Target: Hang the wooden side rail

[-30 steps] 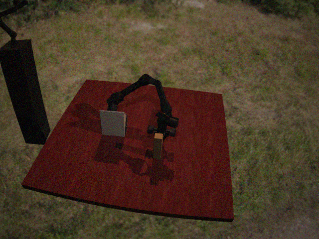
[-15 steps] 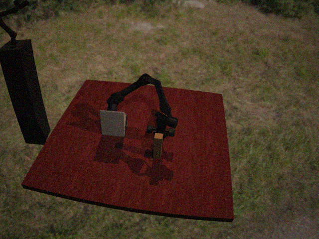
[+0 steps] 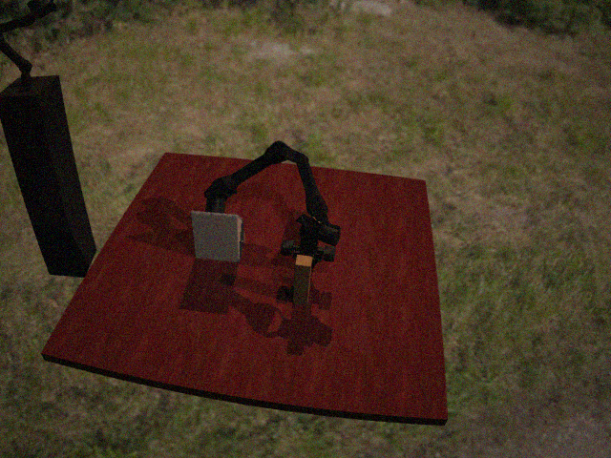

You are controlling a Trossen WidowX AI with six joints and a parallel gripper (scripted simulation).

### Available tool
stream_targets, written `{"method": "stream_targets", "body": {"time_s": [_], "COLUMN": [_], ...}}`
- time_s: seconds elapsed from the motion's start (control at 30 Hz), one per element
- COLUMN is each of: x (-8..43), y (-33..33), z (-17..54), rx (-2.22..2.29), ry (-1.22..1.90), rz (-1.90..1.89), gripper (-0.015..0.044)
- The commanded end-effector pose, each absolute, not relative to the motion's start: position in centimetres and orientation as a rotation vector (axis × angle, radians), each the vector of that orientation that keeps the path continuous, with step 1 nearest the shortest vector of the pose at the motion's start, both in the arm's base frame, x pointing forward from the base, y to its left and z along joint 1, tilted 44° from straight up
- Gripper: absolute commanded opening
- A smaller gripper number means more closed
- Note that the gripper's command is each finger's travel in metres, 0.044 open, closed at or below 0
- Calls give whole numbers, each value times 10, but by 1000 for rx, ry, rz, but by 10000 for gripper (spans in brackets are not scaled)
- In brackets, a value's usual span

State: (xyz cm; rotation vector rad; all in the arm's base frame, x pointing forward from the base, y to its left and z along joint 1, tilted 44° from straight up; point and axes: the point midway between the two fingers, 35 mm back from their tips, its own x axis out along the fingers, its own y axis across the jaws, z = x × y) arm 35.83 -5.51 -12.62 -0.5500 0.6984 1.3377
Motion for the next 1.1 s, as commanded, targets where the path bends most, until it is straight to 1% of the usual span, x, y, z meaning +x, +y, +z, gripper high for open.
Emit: {"method": "stream_targets", "body": {"time_s": [0.0,1.07], "x": [358,358], "y": [-56,-60], "z": [-125,-121], "rx": [-551,-551], "ry": [695,695], "rz": [1339,1339], "gripper": [0,0]}}
